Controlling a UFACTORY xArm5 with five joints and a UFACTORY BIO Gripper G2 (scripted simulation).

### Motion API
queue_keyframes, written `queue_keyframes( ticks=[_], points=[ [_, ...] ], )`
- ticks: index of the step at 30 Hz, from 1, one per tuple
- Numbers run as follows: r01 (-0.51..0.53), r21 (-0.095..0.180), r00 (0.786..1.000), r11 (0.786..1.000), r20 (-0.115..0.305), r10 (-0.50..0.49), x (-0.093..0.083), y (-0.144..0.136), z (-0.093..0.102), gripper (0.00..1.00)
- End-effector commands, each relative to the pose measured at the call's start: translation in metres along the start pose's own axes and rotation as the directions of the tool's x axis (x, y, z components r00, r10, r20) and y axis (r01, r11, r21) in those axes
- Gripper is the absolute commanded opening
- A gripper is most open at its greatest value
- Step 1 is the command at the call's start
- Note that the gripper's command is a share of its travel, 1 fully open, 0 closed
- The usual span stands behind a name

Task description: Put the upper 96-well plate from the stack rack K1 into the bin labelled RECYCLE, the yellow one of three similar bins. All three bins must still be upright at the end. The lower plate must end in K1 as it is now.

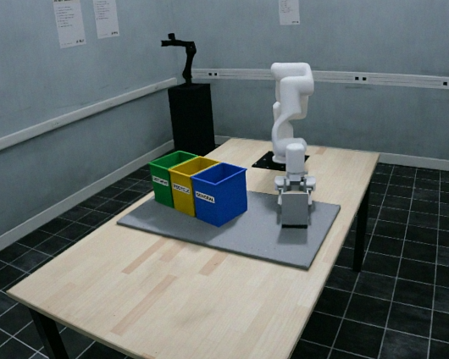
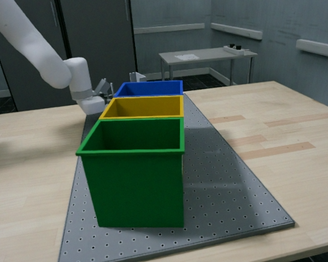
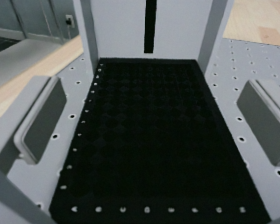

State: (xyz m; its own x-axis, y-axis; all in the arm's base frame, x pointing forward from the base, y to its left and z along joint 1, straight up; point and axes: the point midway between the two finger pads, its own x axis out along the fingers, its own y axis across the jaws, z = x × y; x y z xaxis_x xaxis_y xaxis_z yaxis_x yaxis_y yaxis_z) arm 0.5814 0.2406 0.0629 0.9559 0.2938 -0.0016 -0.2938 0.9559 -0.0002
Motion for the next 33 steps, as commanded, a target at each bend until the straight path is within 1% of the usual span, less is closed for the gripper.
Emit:
queue_keyframes(
  ticks=[1,8,28,29,33],
  points=[
    [0.000,0.003,1.000,1.000,0.003,0.000,0.0009,0.0001,-0.0019,0.37],
    [0.000,0.003,1.000,1.000,0.003,0.000,0.0009,0.0001,-0.0066,0.37],
    [0.000,0.003,1.000,1.000,0.003,0.000,0.0009,0.0001,-0.0066,0.37],
    [0.000,0.003,1.000,1.000,0.003,0.000,0.0009,0.0001,-0.0066,0.00],
    [0.000,0.003,1.000,1.000,0.003,0.000,0.0009,0.0001,-0.0066,0.00]
  ],
)
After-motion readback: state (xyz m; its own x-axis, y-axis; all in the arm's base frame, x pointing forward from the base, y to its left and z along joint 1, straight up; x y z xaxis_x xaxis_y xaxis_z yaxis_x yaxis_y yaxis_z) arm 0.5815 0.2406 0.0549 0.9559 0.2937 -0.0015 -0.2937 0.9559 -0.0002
